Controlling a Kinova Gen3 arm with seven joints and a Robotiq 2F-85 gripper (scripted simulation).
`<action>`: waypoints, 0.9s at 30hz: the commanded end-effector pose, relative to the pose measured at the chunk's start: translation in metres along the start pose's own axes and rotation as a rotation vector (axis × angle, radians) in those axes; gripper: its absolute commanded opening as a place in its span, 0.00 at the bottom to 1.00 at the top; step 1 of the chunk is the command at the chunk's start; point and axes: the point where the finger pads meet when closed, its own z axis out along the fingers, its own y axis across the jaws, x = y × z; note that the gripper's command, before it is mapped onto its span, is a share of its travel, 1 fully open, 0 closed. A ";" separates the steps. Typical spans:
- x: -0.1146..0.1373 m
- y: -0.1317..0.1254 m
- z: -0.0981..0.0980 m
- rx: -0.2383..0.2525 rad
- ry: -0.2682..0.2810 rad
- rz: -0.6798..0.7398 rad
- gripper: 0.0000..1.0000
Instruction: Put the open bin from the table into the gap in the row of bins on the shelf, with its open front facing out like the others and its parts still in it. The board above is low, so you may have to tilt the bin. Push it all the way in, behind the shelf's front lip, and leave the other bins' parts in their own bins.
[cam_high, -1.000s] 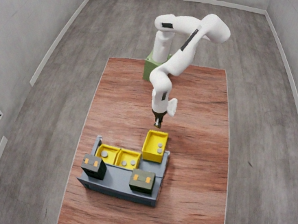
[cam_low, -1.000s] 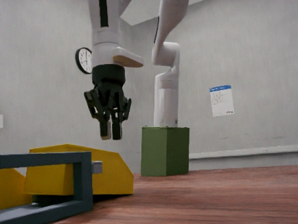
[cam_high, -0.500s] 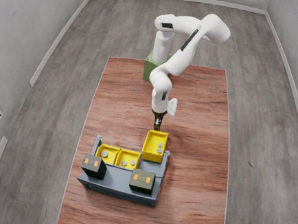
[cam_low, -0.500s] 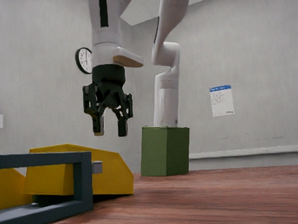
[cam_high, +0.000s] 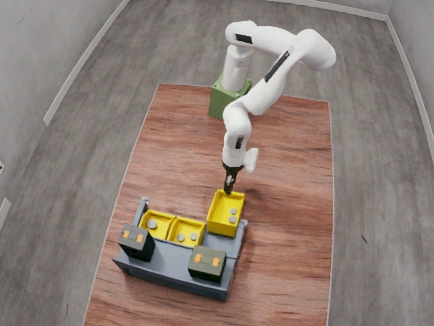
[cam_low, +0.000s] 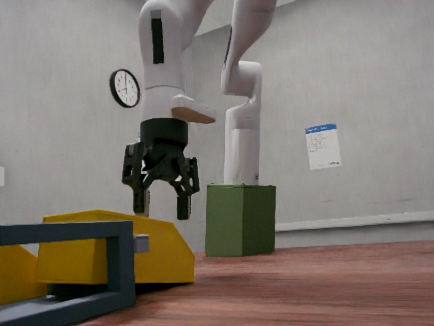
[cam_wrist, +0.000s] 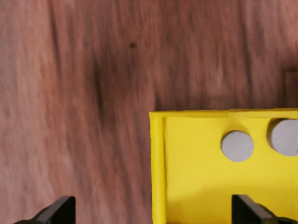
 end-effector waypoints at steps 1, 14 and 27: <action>0.004 0.002 0.019 -0.096 0.027 -0.009 1.00; 0.005 -0.001 0.049 -0.096 0.027 -0.009 1.00; 0.005 0.000 0.046 -0.096 0.027 -0.008 1.00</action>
